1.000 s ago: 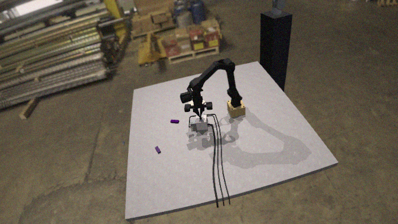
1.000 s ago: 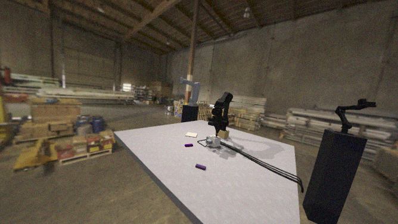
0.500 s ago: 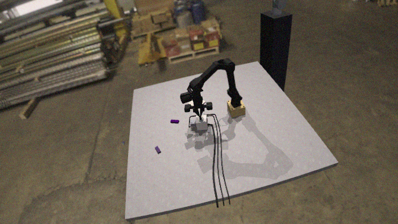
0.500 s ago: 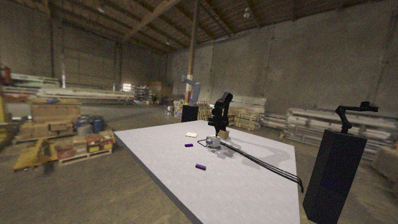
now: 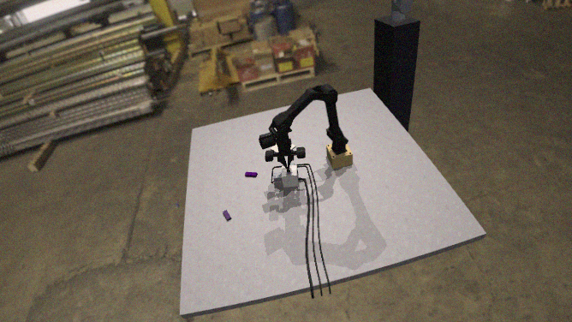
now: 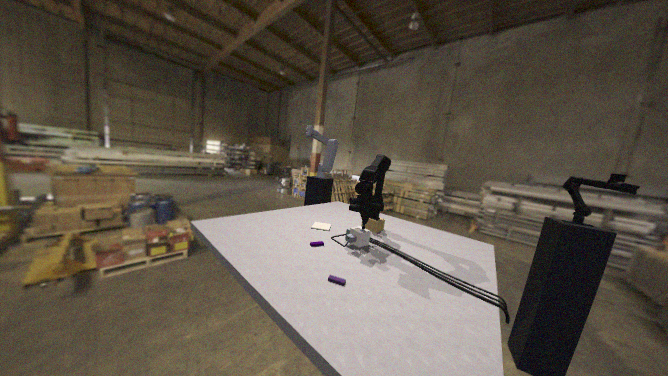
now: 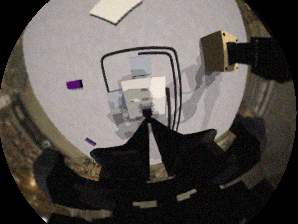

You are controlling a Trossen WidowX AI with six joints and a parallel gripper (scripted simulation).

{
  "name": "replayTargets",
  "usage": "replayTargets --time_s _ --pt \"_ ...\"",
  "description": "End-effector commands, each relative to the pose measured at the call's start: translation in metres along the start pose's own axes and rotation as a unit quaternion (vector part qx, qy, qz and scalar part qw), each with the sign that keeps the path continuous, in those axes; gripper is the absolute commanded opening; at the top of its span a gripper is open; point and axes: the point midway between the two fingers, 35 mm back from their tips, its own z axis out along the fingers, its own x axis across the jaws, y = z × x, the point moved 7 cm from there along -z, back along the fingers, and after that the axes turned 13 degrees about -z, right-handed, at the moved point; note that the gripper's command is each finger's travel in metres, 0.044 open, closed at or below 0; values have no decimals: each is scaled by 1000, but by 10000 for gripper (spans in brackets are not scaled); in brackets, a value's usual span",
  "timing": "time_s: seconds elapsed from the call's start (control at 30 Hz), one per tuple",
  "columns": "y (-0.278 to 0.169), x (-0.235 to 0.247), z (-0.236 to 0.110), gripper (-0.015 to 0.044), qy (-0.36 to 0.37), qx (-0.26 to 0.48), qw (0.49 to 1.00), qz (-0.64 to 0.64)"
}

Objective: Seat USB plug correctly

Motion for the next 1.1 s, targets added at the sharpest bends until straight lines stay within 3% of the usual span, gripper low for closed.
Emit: replayTargets --time_s 0.0,1.07 --pt "0 0 1 0 -1 3 1000 2" --pt "0 0 5 0 -1 3 1000 2"
